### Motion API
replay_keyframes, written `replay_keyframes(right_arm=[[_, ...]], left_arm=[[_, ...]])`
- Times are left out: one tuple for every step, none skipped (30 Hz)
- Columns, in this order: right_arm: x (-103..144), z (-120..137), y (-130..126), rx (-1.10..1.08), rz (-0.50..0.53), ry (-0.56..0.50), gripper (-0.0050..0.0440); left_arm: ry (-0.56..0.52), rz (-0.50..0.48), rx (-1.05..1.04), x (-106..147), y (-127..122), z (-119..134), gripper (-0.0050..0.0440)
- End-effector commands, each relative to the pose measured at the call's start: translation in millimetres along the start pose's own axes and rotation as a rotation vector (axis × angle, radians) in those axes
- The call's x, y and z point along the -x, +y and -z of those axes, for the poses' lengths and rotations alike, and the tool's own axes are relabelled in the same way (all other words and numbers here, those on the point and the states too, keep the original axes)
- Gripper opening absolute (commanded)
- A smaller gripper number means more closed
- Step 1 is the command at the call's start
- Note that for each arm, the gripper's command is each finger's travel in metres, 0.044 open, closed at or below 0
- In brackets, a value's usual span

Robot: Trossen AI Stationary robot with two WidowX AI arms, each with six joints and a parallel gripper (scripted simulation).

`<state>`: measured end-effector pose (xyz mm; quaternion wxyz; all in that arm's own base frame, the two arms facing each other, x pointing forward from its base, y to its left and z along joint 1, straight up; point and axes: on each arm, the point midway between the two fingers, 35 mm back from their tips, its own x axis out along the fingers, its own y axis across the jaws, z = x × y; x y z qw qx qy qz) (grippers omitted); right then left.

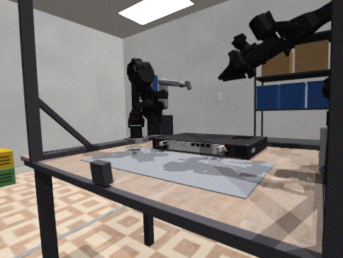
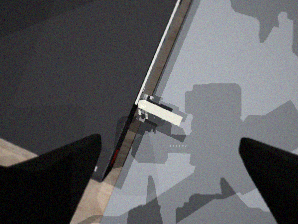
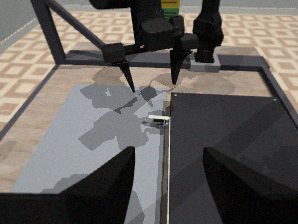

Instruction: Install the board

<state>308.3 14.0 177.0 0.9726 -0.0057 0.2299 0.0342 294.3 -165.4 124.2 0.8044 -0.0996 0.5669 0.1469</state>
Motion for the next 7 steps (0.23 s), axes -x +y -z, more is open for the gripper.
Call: replay_keyframes(right_arm=[[3.1,-3.9,1.1,0.012,-0.008,-0.023,0.0200],[2.4,-3.1,1.3,0.012,-0.009,-0.020,0.0200],[2.1,-2.7,1.2,0.012,-0.008,-0.018,0.0200],[2.6,-7.7,1.0,0.009,-0.006,-0.026,0.0200],[2.6,-7.7,1.0,0.009,-0.006,-0.026,0.0200],[2.6,-7.7,1.0,0.009,-0.006,-0.026,0.0200],[2.6,-7.7,1.0,0.009,-0.006,-0.026,0.0200]], left_arm=[[-0.019,0.025,0.004,8.4,-2.6,-3.8,0.0440],[-0.019,0.025,0.004,8.4,-2.6,-3.8,0.0440],[-0.019,0.025,0.004,8.4,-2.6,-3.8,0.0440],[-0.019,0.025,0.004,8.4,-2.6,-3.8,0.0440],[-0.019,0.025,0.004,8.4,-2.6,-3.8,0.0440],[-0.019,0.025,0.004,8.4,-2.6,-3.8,0.0440],[-0.019,0.025,0.004,8.4,-2.6,-3.8,0.0440]])
